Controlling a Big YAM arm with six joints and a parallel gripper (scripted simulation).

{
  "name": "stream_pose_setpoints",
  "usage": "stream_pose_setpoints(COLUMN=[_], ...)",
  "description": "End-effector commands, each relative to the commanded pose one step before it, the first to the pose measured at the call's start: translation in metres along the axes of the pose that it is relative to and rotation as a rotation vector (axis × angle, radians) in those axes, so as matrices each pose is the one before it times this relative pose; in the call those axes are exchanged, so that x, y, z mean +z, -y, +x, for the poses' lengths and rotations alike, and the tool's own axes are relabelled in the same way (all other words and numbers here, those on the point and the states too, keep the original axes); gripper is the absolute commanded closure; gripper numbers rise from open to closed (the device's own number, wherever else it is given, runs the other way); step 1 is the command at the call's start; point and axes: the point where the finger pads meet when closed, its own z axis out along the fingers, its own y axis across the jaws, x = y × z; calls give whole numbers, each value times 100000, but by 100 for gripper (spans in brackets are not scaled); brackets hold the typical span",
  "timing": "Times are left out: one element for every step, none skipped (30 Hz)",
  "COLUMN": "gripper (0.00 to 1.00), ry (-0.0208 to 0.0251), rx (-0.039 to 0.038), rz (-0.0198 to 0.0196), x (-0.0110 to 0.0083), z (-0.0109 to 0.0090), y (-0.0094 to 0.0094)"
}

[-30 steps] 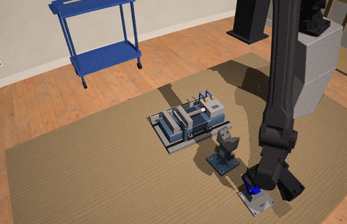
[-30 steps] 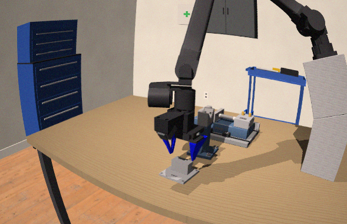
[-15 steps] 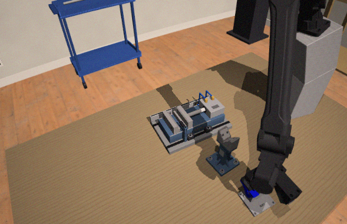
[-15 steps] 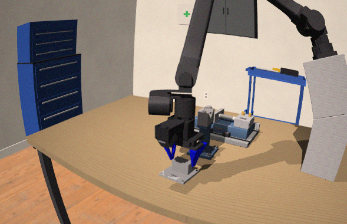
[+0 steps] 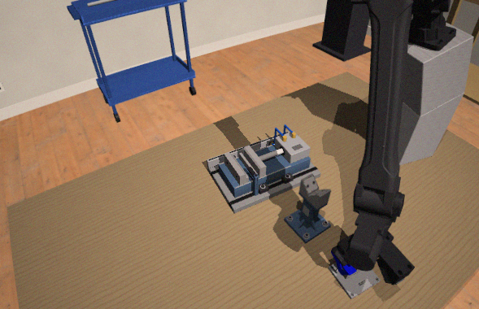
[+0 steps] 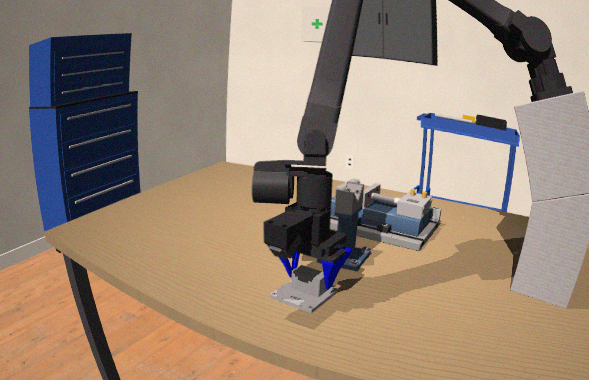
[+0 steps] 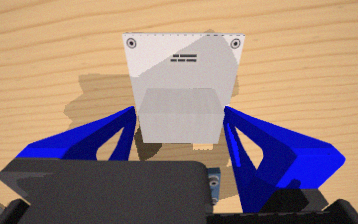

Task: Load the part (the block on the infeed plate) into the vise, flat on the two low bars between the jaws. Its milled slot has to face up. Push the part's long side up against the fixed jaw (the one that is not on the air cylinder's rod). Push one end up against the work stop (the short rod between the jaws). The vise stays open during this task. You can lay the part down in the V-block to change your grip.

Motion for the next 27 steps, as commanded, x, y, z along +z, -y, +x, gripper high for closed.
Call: stream_pose_setpoints(gripper=[19, 19, 19, 19, 19, 19, 19, 19, 19, 19, 19, 19, 19, 19, 19, 19, 19, 19, 19, 19, 19, 19, 19, 19, 19, 19, 19], ry=[1783, 198, -247, -218, -307, -54, 143, 210, 223, 0, 0, 41, -90, -71, 32, 17, -46, -26, -12, -1, 7, 0, 3, 0, 0, 0, 0], rx=[1043, -37, -184, -128, -114, 53, 148, 143, 112, 0, 0, 96, -50, -42, 23, 10, -29, -31, -27, -19, -10, -2, 2, 2, 0, 0, 0], rz=[2899, 255, -512, -406, -503, -20, 305, 390, 391, 0, 0, 33, -153, -123, 71, 40, -80, -54, -32, -15, 5, -1, 7, 0, 0, 0, 0], x=[-43, -33, 284, 237, 290, 52, -145, -264, -160, 0, 0, 34, 123, 99, -9, -11, 45, 29, 16, 7, -3, 1, -3, 0, 0, 0, 0], z=[-100, -141, 47, 67, 130, 43, -16, -21, -80, 0, 0, -49, 26, 20, -8, -2, 17, 5, -3, -7, -7, -1, -1, 0, 0, 0, 0], y=[1784, 120, -327, -245, -279, 2, 188, 224, 230, 0, 0, 10, -81, -65, 49, 26, -47, -35, -24, -15, 0, -1, 4, 0, 0, 0, 0])
